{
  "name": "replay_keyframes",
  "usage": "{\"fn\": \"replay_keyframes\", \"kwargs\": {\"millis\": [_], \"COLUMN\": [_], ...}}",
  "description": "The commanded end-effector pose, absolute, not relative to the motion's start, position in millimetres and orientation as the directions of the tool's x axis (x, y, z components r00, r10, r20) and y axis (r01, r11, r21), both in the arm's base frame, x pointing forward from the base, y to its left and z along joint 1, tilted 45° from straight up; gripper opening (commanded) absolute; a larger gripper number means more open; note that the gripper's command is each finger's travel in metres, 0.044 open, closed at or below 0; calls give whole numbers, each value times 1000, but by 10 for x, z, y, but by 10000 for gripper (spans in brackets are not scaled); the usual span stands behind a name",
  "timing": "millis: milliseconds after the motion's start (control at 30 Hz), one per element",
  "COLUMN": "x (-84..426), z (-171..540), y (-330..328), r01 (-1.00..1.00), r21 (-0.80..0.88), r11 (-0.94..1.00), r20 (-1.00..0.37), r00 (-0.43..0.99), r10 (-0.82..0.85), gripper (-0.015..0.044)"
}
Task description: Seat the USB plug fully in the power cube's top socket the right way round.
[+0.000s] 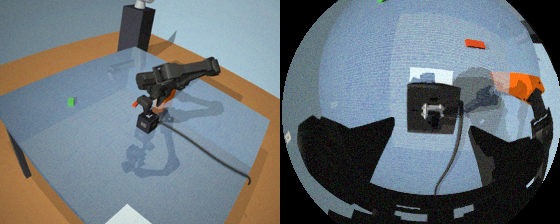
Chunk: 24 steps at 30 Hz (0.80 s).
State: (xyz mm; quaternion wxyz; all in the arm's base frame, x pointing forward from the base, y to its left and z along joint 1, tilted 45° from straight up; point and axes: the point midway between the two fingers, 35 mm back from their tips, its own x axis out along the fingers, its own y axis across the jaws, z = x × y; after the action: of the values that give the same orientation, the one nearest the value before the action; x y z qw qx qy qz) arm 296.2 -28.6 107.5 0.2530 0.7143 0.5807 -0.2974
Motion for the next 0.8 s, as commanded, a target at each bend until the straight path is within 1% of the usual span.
{"fn": "replay_keyframes", "kwargs": {"millis": [0, 200, 767], "x": [2957, 2958, 2964], "z": [1037, 1032, 1043], "y": [-244, -239, -255], "r01": [980, 980, 980], "r21": [11, 11, 15], "r11": [-201, -201, -197], "r20": [-715, -715, -718], "r00": [148, 148, 148], "r10": [683, 683, 680], "gripper": [440, 440, 0]}}
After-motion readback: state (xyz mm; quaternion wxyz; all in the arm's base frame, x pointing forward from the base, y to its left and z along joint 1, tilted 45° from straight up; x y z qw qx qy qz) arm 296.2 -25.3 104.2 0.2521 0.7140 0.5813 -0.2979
